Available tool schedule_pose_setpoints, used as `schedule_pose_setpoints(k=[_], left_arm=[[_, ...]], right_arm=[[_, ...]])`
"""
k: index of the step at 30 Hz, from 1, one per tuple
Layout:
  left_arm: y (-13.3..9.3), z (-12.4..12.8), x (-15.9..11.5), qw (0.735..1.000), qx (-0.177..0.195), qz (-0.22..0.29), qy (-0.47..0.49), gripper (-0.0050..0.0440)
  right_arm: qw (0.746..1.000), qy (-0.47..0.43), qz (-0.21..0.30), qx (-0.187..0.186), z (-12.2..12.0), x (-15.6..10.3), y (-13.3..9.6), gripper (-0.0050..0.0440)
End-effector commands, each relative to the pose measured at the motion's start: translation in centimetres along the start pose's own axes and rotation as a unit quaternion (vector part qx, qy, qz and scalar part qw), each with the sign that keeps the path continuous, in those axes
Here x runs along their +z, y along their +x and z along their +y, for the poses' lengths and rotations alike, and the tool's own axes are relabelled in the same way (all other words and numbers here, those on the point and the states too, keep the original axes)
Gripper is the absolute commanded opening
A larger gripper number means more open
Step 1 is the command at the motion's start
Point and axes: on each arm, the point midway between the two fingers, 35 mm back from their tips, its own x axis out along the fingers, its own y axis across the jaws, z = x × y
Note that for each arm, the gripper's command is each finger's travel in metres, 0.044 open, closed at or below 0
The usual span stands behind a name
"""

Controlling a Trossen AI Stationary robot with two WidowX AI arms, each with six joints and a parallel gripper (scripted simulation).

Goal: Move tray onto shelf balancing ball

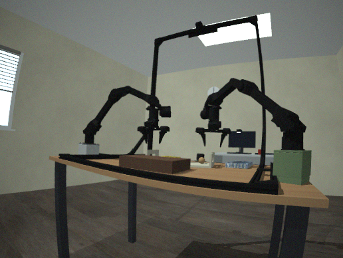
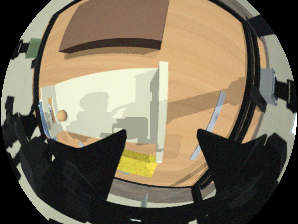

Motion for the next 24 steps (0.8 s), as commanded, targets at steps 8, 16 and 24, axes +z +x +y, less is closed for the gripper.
schedule_pose_setpoints(k=[8, 16, 24], left_arm=[[0.1, -0.1, 0.9, 1.0, 0.009, -0.005, -0.015, 0.04], [0.2, 0.3, 5.0, 1.0, 0.009, -0.005, -0.015, 0.04], [1.2, 0.3, 6.0, 1.0, 0.009, -0.005, -0.015, 0.04]], right_arm=[[1.0, 0.009, -0.001, -0.014, 0.0, -1.6, 0.6, 0.04], [1.0, 0.009, -0.001, -0.014, -0.4, -6.0, 0.6, 0.04], [1.0, 0.009, -0.001, -0.014, -0.1, -6.8, 1.6, 0.04]])
